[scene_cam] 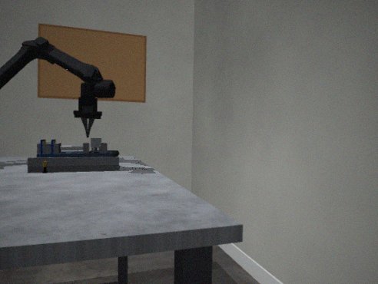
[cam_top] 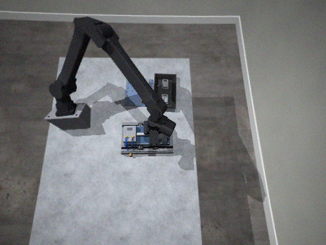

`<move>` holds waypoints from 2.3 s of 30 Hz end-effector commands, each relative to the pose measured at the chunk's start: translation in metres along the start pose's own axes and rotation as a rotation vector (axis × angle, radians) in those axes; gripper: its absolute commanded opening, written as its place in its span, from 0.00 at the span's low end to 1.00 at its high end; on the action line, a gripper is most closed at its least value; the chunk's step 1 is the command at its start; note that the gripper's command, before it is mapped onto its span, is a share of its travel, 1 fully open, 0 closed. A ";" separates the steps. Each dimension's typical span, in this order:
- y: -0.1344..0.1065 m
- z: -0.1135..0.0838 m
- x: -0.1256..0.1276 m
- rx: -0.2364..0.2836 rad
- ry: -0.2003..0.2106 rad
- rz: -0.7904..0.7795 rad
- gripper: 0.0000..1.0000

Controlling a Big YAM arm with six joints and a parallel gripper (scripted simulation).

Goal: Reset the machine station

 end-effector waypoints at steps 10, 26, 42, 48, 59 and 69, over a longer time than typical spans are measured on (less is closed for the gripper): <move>0.012 -0.005 0.011 -0.001 0.027 -0.003 0.00; 0.013 -0.005 0.010 0.000 0.027 -0.002 0.00; 0.016 -0.003 0.004 0.002 0.022 0.006 0.00; 0.016 -0.003 0.004 0.003 0.022 0.007 0.00; 0.016 -0.003 0.004 0.003 0.021 0.007 0.00; 0.016 -0.003 0.004 0.003 0.021 0.008 0.00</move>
Point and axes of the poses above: the point where the finger pads meet when closed, its own z axis out along the fingers, its own x axis across the jaws, y = z × x, the point moved 3 cm from there along -z, back along the fingers, and after that the axes turned 13 degrees about z, right-handed, at the moved point
